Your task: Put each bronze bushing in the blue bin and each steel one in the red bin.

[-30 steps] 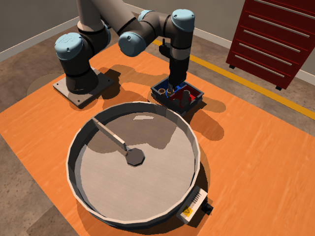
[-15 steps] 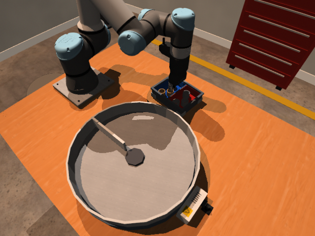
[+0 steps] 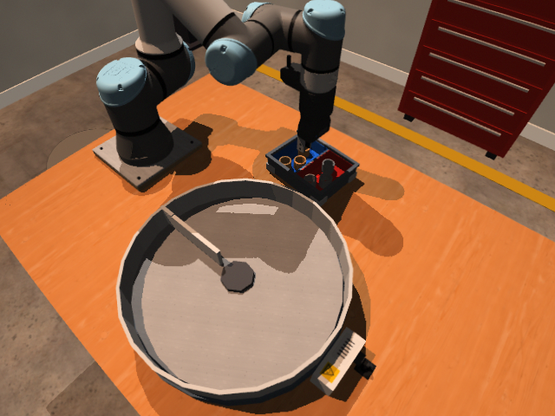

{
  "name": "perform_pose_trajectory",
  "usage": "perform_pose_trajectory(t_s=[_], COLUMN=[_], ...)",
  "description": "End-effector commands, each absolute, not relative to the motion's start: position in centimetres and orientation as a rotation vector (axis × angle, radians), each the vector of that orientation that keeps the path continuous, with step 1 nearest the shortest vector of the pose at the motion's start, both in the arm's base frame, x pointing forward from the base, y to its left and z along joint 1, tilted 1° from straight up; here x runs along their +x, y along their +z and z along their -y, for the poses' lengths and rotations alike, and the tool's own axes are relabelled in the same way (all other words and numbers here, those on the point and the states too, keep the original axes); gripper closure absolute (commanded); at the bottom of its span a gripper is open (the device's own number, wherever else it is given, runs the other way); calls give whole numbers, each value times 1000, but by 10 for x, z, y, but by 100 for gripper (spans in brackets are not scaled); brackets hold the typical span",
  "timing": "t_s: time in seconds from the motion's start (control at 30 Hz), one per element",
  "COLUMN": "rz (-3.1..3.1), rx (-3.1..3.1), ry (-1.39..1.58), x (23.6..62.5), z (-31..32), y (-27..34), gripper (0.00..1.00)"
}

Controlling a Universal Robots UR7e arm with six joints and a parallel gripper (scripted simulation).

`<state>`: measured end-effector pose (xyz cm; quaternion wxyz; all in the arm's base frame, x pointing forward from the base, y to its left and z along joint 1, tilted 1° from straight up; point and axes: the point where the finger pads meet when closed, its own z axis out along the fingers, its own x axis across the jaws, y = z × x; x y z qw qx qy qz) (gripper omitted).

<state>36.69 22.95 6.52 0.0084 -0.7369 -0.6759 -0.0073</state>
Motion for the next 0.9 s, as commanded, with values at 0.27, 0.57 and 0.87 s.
perform_pose_trajectory(t_s=[0.27,0.57,0.87], rz=[2112,2112,2112], rx=[-2303,-2303,-2303], ry=[-22,-22,-23], x=[367,367,367], z=[-227,-227,-227], y=[149,162,161], gripper=[58,58,58])
